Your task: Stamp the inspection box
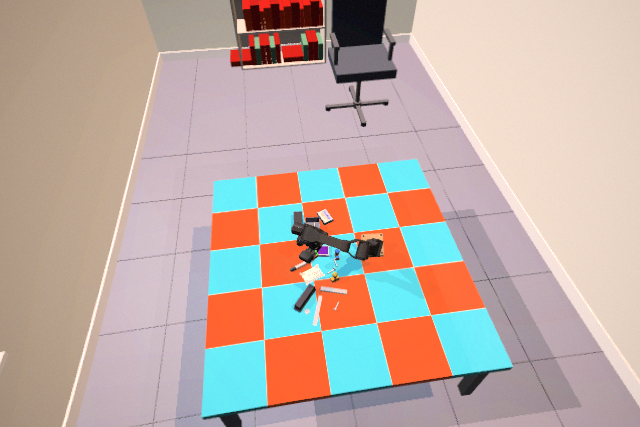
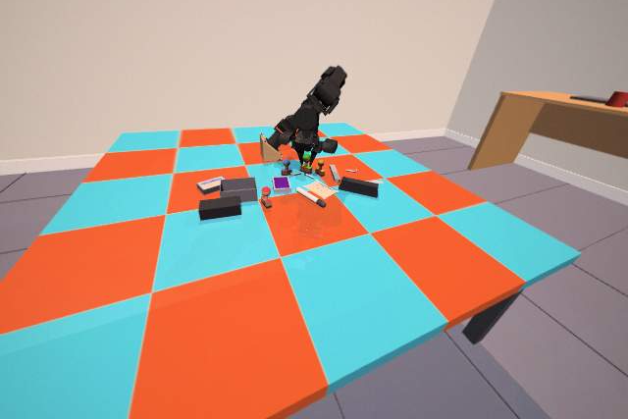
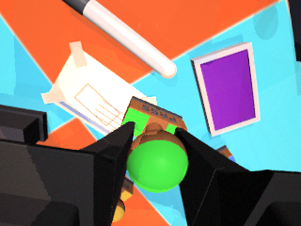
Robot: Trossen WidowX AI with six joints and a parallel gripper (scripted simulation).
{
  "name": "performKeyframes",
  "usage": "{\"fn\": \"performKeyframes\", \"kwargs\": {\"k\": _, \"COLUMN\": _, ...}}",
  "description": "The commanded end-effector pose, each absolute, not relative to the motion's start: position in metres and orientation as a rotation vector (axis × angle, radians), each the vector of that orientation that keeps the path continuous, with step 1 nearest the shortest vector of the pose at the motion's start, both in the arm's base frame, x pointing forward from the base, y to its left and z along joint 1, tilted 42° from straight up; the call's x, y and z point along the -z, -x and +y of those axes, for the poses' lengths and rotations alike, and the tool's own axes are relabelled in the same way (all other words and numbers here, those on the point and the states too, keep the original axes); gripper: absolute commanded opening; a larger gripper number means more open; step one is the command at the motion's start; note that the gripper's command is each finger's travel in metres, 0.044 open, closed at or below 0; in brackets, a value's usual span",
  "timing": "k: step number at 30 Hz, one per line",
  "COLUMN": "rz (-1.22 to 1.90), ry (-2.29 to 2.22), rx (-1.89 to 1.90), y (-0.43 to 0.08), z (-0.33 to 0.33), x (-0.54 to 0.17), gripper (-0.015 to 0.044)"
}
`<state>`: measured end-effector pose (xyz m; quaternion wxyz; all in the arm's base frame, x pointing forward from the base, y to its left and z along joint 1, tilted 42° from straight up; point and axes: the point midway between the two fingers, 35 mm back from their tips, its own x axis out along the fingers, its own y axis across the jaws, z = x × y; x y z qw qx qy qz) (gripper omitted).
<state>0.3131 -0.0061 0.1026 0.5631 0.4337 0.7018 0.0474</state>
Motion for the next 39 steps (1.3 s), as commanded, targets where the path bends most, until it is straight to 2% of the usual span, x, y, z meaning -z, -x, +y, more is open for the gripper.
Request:
{"fn": "performKeyframes", "kwargs": {"k": 1, "rz": 1.662, "ry": -1.101, "rx": -0.032, "y": -0.317, "z": 0.005, "x": -0.116, "gripper": 0.0}}
{"fn": "performKeyframes", "kwargs": {"k": 14, "rz": 1.709, "ry": -1.335, "rx": 0.215, "y": -0.323, "z": 0.037, "x": -0.144, "gripper": 0.0}}
{"fn": "performKeyframes", "kwargs": {"k": 39, "rz": 1.708, "ry": -1.336, "rx": 0.221, "y": -0.325, "z": 0.046, "x": -0.135, "gripper": 0.0}}
